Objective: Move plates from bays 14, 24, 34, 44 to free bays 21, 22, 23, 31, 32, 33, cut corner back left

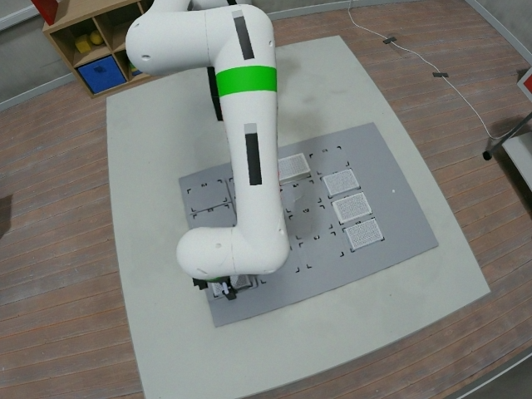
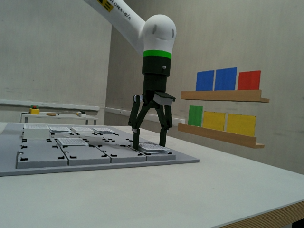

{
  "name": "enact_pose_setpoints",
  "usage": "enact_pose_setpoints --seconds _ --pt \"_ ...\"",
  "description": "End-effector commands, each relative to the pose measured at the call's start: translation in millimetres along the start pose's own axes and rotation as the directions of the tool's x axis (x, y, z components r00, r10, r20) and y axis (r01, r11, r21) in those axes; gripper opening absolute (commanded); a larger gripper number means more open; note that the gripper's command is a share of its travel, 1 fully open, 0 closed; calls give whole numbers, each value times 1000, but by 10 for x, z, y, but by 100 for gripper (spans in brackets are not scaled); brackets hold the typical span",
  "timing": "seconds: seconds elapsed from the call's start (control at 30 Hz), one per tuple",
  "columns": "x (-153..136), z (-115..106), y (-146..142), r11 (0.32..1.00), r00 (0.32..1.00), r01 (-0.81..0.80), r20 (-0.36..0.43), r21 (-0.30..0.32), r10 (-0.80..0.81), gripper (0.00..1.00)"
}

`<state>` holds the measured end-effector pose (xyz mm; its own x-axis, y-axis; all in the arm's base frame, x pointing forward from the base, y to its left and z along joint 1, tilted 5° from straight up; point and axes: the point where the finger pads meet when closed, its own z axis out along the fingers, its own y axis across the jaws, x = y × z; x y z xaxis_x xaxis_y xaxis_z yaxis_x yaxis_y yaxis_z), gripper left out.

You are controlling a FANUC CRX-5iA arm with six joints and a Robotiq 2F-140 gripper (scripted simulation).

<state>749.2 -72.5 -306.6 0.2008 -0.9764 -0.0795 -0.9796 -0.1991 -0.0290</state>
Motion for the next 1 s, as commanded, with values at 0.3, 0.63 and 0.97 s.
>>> enact_pose_setpoints --seconds 0.3,0.63,0.97 --pt "5 -17 -13 1000 1000 0 -1 2 0 63" --pt "5 -17 -13 1000 1000 0 -1 2 0 62" --pt "5 -17 -13 1000 1000 0 -1 2 0 61"
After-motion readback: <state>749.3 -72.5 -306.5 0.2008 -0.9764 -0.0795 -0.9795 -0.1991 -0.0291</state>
